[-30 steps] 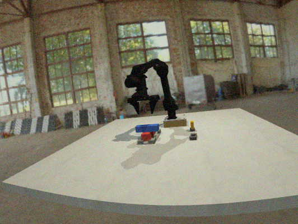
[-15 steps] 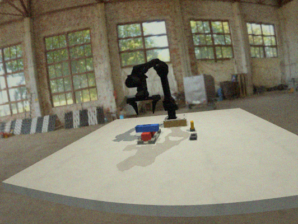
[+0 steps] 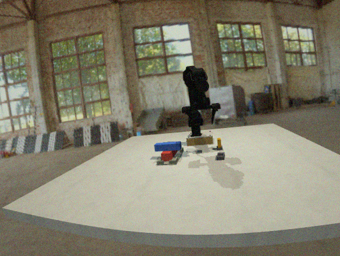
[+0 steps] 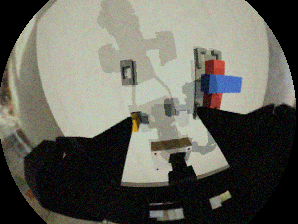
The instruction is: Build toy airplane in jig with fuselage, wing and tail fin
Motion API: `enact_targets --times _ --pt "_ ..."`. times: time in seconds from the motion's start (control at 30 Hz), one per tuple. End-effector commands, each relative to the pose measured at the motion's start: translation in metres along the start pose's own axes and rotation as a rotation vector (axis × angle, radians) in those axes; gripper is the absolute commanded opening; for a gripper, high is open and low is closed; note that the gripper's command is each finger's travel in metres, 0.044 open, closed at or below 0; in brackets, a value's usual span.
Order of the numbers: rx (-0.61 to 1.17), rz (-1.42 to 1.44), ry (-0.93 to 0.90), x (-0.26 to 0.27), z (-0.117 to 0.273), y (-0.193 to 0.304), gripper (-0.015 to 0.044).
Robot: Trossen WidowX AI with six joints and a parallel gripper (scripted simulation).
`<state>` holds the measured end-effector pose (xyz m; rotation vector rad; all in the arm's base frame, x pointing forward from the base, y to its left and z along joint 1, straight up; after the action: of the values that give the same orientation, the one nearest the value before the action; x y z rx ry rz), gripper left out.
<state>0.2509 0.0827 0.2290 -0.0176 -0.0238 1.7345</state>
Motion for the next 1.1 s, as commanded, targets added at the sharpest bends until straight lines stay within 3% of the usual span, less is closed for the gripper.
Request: enact_targets --times 0.0,0.17,0.37,0.53,1.07 --pt "0.008 -0.004 -0.009 0.046 -0.002 0.03 0.044" --pt "0.012 -0.022 -0.008 0.08 -0.004 0.063 0.044" --pt "0.012 -0.022 -0.008 0.081 -0.007 0.064 0.044" --pt "0.012 -0.022 -0.008 0.081 -0.059 0.064 0.044" --pt "0.012 -0.022 -0.008 0.081 -0.08 0.064 0.044"
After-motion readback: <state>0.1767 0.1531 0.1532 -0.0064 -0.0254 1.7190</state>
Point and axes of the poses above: the point midway between the two fingers, 35 mm back from their tips, its own z axis back along the fingers, its own x axis across the jaws, y = z × x, the point moved 9 cm from there along z, back along the fingers, and after that the axes turned 3 degrees about z, right-handed, at the moved point
